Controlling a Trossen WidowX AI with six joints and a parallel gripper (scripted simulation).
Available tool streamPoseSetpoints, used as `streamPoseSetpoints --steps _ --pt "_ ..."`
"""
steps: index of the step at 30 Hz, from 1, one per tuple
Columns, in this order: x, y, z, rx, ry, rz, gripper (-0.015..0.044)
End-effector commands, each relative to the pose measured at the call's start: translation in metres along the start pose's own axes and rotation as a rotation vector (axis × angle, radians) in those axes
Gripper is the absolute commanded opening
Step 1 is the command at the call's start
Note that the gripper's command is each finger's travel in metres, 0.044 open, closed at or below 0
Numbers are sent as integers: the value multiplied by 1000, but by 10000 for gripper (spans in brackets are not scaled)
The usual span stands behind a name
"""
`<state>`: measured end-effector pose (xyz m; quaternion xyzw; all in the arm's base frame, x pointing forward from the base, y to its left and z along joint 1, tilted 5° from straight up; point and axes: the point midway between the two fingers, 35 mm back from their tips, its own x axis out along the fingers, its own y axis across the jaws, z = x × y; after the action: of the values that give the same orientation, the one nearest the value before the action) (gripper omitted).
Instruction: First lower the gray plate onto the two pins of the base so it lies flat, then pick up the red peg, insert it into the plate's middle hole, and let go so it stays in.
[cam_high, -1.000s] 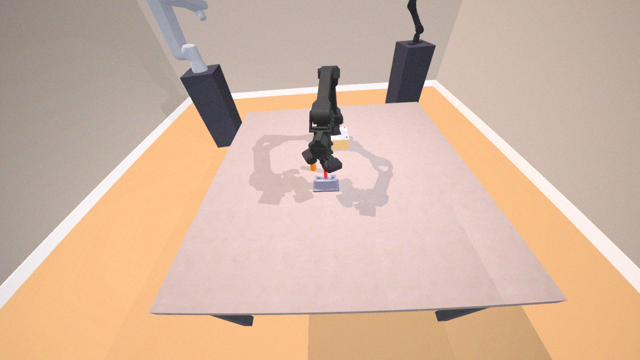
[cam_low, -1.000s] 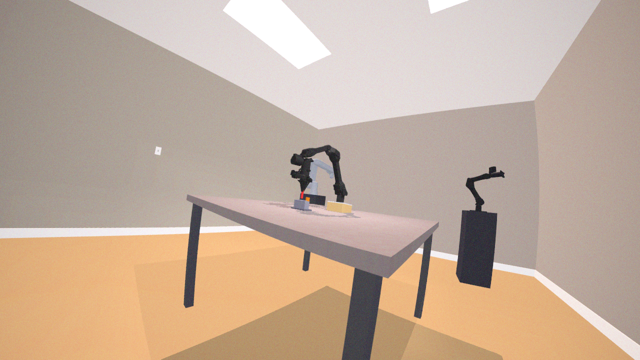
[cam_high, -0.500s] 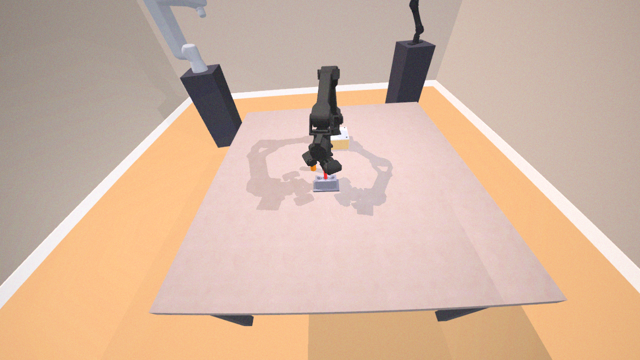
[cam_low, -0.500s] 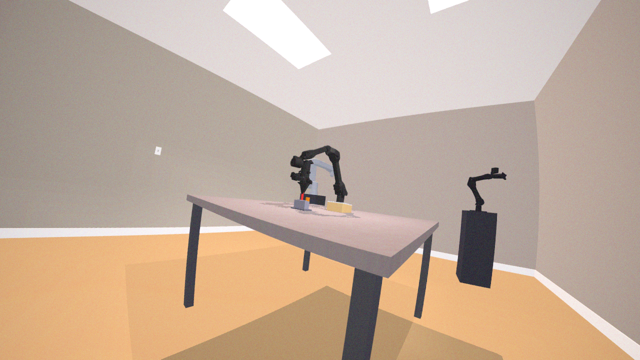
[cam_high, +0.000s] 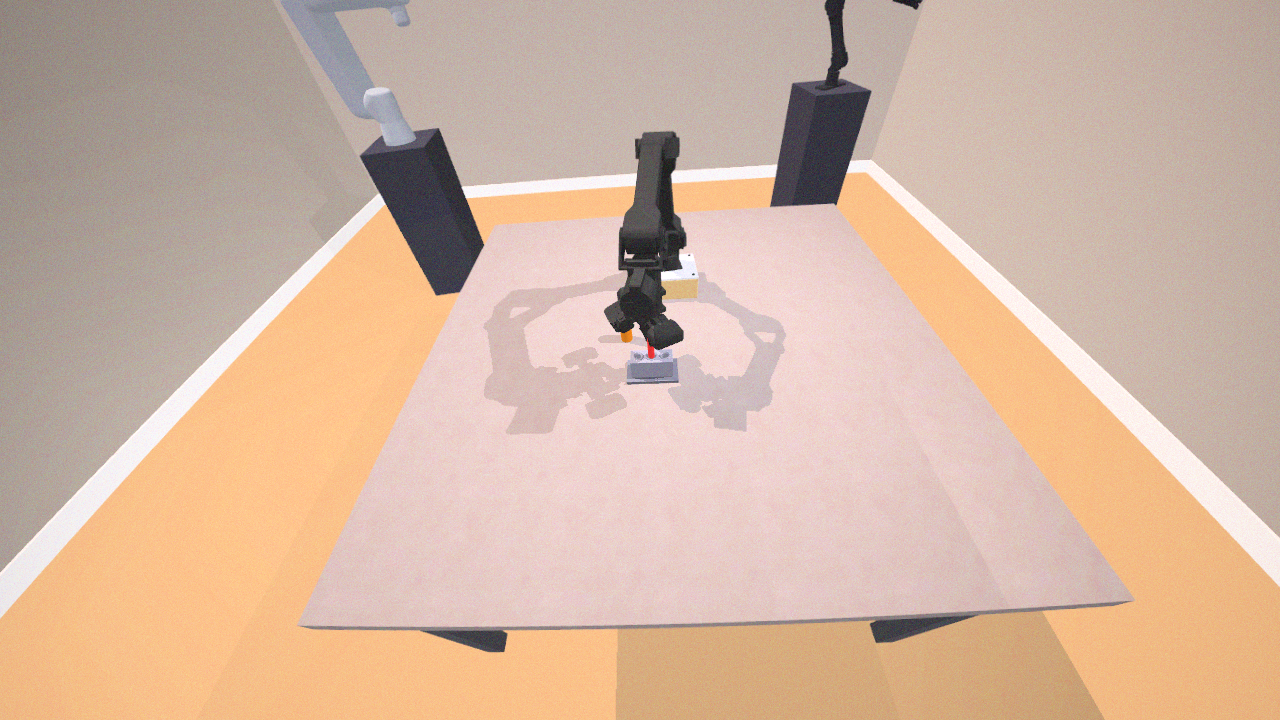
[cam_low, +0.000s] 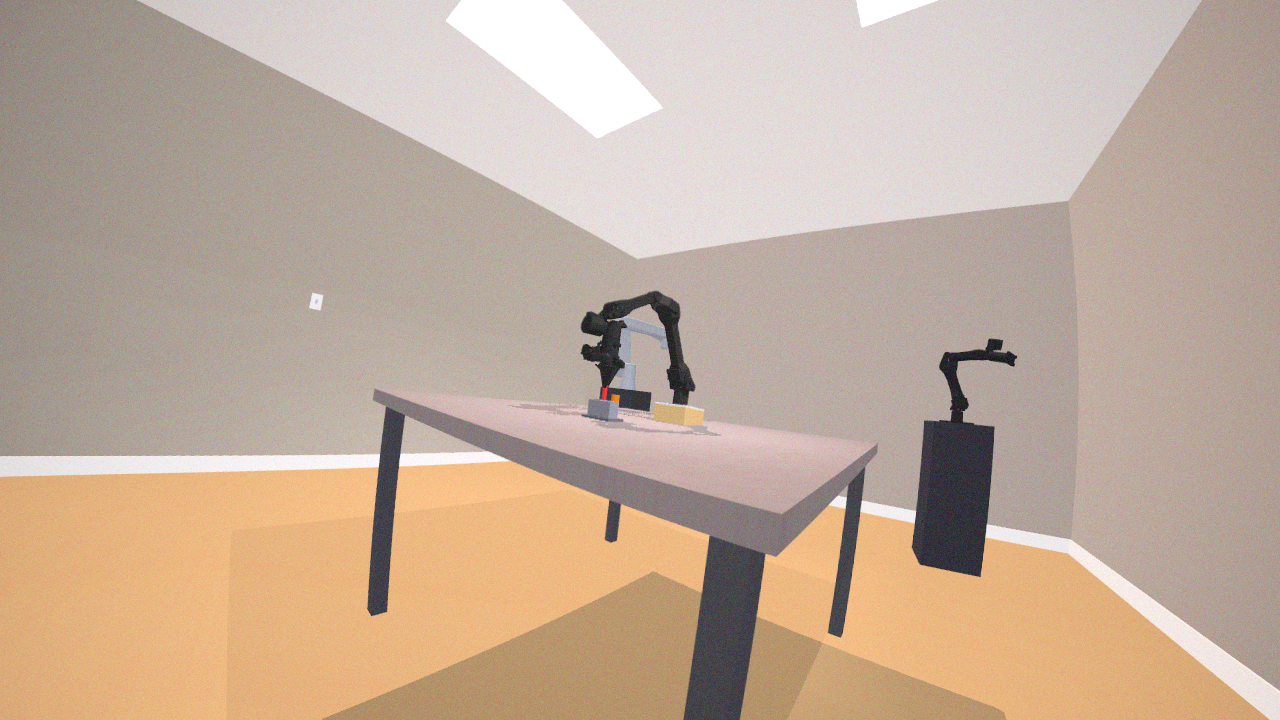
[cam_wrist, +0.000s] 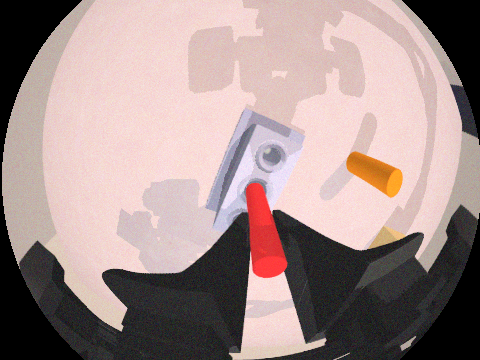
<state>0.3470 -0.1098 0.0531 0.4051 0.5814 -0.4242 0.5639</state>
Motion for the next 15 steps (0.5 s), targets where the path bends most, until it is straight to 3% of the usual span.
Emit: streamPoseSetpoints --steps 1,15 --pt "1 -1 -1 0 1 -2 0" --pt "2 1 1 0 1 -1 0"
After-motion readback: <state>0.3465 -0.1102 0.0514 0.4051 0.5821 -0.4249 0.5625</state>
